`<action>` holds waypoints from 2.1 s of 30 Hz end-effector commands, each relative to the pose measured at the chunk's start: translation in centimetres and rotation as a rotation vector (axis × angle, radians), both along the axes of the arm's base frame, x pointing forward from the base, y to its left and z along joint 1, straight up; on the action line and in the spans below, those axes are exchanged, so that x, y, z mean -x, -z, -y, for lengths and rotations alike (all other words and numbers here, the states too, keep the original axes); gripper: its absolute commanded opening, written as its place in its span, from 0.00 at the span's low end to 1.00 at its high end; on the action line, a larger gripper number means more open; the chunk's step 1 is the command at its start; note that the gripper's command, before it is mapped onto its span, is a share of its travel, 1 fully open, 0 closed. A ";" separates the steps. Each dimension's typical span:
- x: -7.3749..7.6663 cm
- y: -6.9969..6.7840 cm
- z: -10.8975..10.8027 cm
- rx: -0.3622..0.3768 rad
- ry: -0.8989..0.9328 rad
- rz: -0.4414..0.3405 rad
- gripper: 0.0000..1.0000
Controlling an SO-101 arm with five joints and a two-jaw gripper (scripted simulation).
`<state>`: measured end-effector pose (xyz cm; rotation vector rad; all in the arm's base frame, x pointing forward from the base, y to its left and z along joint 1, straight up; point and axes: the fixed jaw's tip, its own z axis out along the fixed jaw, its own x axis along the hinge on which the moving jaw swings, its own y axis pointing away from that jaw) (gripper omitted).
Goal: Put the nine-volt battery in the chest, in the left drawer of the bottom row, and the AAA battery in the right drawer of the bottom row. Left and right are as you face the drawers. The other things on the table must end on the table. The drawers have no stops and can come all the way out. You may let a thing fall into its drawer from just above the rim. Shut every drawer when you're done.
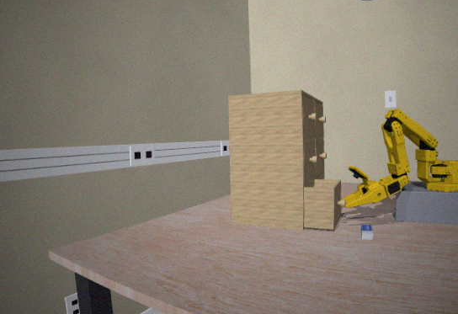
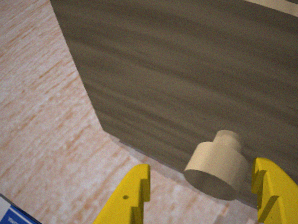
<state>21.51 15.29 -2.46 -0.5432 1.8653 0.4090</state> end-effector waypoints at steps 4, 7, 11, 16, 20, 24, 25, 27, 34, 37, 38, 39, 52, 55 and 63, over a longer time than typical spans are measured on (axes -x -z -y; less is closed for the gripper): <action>-0.5 0.2 0.5 0.008 0.025 0.006 0.21; -0.6 0.2 0.6 0.008 0.027 0.006 0.21; -0.6 0.1 0.6 0.008 0.029 0.006 0.21; -0.7 0.1 0.7 0.008 0.033 0.006 0.21; -0.7 0.1 0.7 0.008 0.034 0.006 0.21; -0.7 0.1 0.7 0.008 0.035 0.006 0.21; -0.7 0.1 0.7 0.008 0.035 0.006 0.21; -0.7 0.1 0.7 0.008 0.035 0.006 0.21; -0.7 0.1 0.7 0.008 0.035 0.006 0.21; -0.8 0.1 0.7 0.008 0.036 0.006 0.21; -0.8 0.1 0.8 0.008 0.038 0.006 0.21; -0.8 0.1 0.8 0.008 0.039 0.006 0.21; -1.1 0.0 1.3 0.008 0.059 0.006 0.21; -1.1 0.0 1.3 0.008 0.062 0.006 0.21; -1.1 0.0 1.3 0.008 0.062 0.006 0.21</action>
